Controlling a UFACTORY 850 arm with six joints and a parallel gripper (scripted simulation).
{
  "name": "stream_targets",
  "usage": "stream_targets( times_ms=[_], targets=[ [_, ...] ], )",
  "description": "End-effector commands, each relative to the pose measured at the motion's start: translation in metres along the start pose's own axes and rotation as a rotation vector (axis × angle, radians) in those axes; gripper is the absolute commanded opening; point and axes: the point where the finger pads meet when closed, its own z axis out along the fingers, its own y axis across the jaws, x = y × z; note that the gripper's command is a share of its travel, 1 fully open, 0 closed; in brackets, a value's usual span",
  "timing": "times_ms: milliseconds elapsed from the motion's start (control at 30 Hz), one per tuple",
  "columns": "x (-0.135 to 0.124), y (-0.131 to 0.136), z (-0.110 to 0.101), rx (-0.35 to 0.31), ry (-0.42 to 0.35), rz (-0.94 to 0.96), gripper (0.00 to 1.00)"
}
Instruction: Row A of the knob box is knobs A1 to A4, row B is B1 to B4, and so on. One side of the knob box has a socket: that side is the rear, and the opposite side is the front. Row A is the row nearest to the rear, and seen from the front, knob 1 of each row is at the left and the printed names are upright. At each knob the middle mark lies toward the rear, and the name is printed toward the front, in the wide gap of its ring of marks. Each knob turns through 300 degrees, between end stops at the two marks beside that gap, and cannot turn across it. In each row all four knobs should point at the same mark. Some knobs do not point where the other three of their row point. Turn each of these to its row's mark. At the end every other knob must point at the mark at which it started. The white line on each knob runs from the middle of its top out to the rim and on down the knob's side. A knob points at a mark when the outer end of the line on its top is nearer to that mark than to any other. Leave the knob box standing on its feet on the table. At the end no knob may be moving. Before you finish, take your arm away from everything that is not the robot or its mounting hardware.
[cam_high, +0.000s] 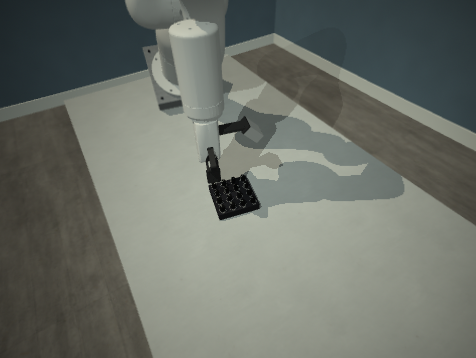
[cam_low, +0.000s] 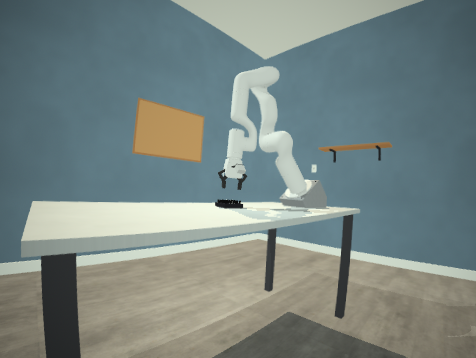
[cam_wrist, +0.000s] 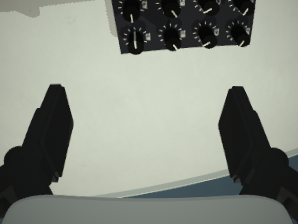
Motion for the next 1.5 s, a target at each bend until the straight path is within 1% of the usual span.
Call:
stream_targets(
  times_ms=[0, 133, 167, 1467],
  targets=[
    [-0.0011, -0.0036, 0.0008, 0.035, 0.017, -0.057, 1.0],
    [-0.0014, -0.0048, 0.001, 0.038, 0.018, -0.069, 1.0],
    [-0.0014, -0.0048, 0.001, 0.038, 0.018, -0.069, 0.19],
    [-0.0014, -0.0048, 0.0012, 0.038, 0.018, -0.069, 0.19]
  ],
)
